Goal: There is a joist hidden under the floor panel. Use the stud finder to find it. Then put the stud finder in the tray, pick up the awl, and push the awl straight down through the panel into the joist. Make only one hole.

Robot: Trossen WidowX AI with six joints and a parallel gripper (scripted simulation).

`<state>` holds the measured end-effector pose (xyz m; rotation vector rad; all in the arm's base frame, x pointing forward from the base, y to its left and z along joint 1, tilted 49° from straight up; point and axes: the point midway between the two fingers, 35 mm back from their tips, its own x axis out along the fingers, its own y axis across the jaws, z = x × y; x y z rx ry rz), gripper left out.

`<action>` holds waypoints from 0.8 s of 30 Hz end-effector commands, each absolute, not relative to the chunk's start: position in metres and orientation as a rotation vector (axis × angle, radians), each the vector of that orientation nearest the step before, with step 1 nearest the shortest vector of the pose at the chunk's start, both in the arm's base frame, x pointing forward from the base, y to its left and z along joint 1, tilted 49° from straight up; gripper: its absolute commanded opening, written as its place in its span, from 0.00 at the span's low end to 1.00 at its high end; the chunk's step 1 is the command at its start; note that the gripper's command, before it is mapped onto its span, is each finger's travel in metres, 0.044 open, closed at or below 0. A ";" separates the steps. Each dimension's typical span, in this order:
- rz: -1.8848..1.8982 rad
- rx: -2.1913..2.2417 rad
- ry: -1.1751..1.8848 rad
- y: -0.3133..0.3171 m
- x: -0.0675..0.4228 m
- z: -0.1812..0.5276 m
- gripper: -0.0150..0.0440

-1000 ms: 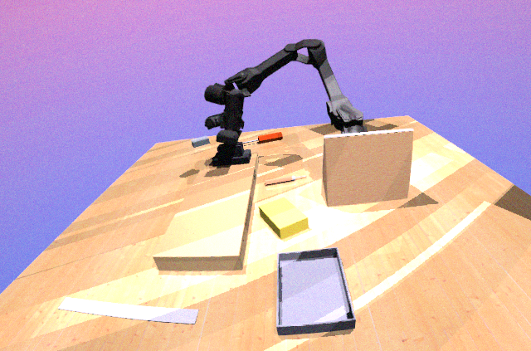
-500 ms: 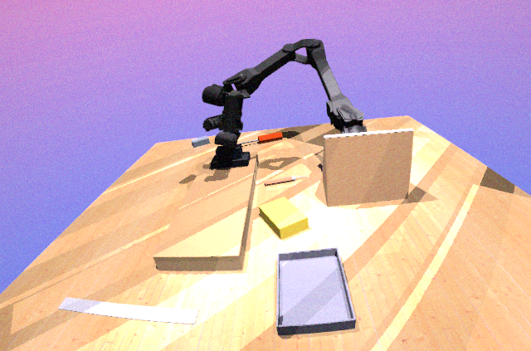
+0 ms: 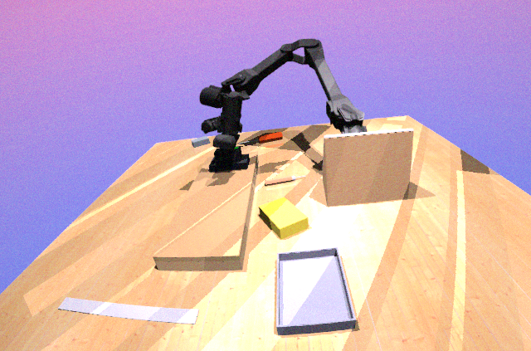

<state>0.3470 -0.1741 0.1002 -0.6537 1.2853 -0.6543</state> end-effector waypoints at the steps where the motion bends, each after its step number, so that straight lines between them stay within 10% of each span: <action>1: -0.651 -0.653 1.287 -0.169 0.347 0.094 0.25; 24: -0.650 -0.652 1.288 -0.147 0.349 0.069 0.25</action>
